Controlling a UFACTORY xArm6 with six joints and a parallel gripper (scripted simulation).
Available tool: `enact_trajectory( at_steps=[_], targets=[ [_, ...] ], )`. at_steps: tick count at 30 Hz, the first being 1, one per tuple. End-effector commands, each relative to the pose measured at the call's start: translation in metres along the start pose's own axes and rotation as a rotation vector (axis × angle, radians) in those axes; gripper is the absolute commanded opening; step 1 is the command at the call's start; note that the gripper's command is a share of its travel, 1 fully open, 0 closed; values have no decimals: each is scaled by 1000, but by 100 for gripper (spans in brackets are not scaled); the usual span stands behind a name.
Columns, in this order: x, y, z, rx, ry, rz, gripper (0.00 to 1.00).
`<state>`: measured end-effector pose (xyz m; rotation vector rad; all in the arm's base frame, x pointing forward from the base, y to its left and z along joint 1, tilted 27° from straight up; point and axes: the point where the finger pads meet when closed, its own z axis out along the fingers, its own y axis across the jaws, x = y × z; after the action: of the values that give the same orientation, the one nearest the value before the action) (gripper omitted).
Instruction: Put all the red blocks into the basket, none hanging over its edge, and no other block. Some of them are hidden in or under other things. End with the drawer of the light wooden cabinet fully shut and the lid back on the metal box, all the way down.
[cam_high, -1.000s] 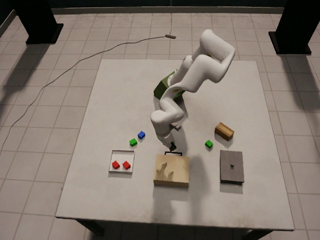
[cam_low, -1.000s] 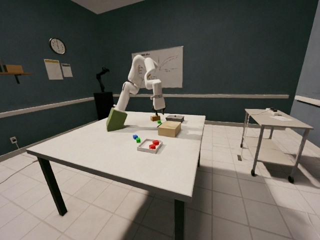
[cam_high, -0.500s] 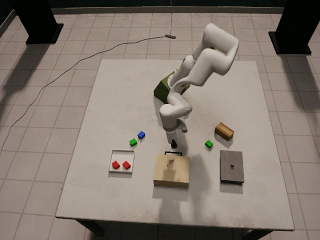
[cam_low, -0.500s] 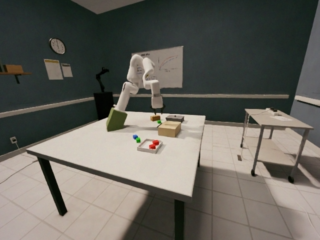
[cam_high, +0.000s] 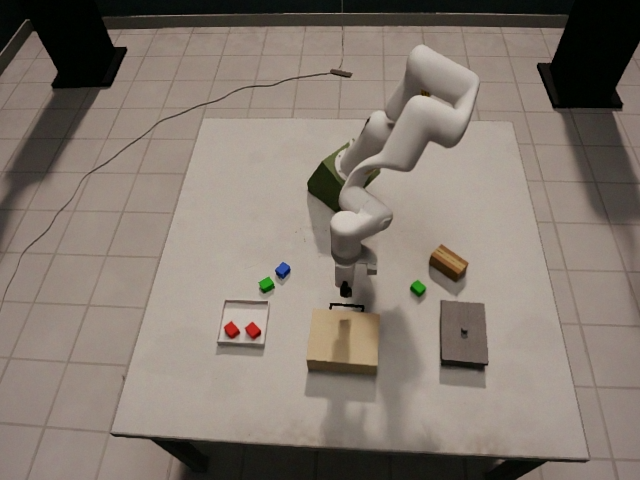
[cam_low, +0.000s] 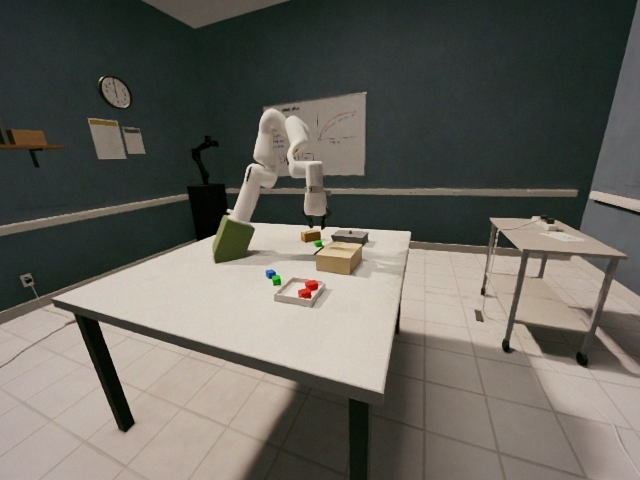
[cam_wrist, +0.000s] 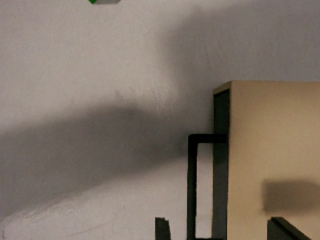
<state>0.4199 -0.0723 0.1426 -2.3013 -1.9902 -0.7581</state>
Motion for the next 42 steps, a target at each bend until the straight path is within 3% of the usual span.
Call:
enact_trajectory(
  at_steps=[1, 6, 7, 42],
  targets=[
    [0, 1, -1, 5, -8, 6, 60],
    [0, 1, -1, 5, -8, 6, 60],
    [0, 1, -1, 5, -8, 6, 24],
    [0, 1, -1, 5, -8, 6, 24]
  ],
)
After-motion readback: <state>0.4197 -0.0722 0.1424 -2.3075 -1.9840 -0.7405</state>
